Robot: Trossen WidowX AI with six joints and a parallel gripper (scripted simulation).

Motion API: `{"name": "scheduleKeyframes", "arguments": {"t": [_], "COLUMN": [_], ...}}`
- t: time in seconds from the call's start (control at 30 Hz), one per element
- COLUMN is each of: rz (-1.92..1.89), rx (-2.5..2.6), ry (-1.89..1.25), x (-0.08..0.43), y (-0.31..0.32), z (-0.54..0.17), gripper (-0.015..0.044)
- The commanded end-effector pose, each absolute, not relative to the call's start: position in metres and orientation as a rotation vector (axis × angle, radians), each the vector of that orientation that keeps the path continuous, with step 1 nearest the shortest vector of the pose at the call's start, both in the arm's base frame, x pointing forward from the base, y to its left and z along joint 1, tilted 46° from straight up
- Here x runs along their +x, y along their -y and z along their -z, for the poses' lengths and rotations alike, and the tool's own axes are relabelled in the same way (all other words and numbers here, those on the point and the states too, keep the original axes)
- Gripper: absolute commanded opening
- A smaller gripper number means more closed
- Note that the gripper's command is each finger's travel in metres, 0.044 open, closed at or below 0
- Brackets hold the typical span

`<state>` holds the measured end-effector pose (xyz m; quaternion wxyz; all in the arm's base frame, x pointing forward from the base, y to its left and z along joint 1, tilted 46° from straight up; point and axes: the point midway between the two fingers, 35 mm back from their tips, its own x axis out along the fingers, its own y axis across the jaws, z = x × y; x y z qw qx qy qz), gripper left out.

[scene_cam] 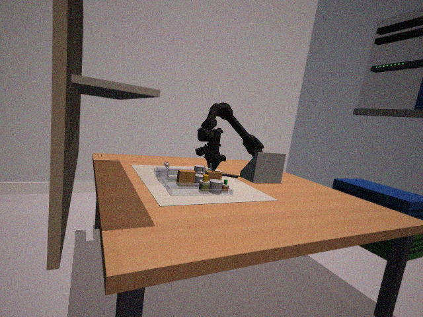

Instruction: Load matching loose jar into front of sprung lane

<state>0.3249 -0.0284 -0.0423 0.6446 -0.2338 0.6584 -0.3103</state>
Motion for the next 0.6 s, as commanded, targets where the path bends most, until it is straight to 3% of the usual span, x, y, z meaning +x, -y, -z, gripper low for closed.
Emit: {"name": "scheduleKeyframes", "arguments": {"t": [0.0, 0.57], "rz": [0.712, 0.712], "rx": [-0.532, -0.532], "ry": [-1.47, -1.47], "x": [0.3328, 0.3345], "y": [0.0289, 0.029], "z": [0.0396, 0.0395], "gripper": [0.0, 0.0]}}
